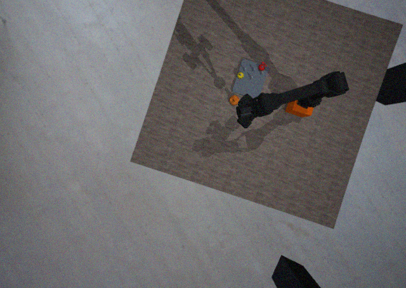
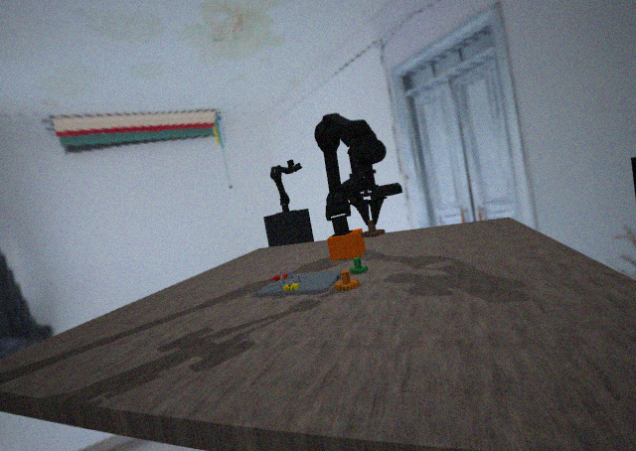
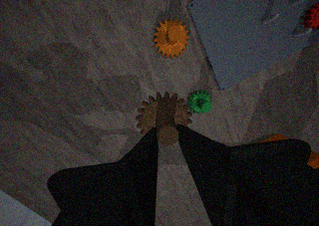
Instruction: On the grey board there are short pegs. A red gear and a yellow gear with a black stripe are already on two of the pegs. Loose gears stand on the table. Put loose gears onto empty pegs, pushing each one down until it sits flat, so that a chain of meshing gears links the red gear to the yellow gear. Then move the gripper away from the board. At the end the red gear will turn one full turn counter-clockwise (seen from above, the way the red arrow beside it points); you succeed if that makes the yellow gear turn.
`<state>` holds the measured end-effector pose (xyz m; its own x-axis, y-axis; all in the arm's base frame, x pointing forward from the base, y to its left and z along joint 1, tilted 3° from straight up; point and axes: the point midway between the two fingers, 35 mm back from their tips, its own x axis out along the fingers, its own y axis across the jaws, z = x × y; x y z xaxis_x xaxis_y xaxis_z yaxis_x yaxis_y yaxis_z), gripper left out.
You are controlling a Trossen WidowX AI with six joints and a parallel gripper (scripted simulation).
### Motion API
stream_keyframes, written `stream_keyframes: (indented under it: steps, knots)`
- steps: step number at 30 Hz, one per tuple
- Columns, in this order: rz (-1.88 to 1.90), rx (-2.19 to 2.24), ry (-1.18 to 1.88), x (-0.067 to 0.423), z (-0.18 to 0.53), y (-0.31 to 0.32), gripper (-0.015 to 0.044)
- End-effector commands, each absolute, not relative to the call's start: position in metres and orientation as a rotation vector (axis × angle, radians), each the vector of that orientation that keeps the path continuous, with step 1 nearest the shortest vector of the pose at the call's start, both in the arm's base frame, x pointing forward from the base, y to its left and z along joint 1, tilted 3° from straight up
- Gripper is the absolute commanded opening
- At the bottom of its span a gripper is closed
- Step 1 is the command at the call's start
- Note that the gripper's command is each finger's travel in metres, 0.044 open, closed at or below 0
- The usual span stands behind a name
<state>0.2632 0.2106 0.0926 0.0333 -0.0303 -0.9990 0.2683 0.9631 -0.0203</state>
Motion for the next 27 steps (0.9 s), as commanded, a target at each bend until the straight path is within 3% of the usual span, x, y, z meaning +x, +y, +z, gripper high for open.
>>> stream_keyframes:
  steps: [1,27]
  knots:
    - [-0.234,0.199,1.517,0.261,0.109,0.209,0.0000]
    - [-0.235,0.198,1.516,0.285,0.113,0.172,0.0000]
